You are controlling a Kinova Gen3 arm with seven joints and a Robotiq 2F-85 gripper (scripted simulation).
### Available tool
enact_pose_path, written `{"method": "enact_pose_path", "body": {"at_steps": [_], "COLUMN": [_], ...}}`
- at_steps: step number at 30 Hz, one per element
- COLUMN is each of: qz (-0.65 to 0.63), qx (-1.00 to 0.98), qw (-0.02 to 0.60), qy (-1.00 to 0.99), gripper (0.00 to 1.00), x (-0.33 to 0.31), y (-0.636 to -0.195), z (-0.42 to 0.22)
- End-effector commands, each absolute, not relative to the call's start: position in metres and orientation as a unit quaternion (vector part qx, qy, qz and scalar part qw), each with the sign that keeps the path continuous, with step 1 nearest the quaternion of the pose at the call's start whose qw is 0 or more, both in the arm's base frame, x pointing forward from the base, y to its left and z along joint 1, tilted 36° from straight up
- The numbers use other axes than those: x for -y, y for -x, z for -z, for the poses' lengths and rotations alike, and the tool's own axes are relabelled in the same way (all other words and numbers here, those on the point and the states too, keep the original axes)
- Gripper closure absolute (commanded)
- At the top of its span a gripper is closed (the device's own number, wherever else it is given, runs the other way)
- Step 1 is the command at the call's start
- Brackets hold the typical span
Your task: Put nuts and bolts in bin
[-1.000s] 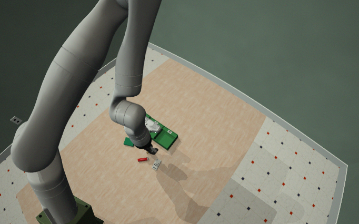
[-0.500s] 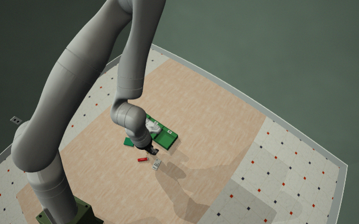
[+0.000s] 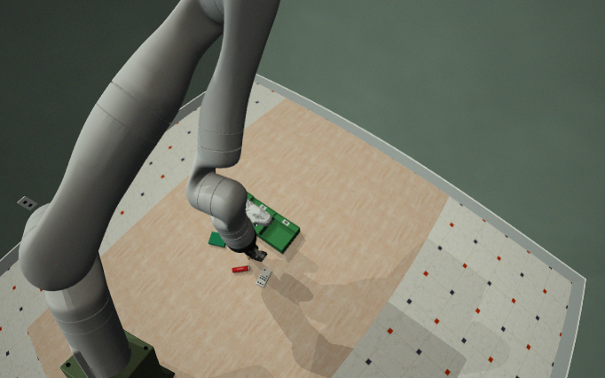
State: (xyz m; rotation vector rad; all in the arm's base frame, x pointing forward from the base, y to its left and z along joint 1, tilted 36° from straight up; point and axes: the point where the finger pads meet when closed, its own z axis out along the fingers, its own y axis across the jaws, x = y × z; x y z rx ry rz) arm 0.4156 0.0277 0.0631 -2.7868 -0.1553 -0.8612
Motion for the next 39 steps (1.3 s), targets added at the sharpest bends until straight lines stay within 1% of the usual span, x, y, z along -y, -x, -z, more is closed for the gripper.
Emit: {"method": "enact_pose_path", "body": {"at_steps": [1,25,39], "qz": [0.293,0.293,0.293], "qx": [0.053,0.053,0.053], "qw": [0.110,0.110,0.110], "qy": [0.948,0.948,0.948], "gripper": [0.90,0.90,0.90], "x": [-0.027,-0.027,-0.018], "y": [-0.416,-0.416,-0.394], "z": [-0.064,-0.064,-0.096]}}
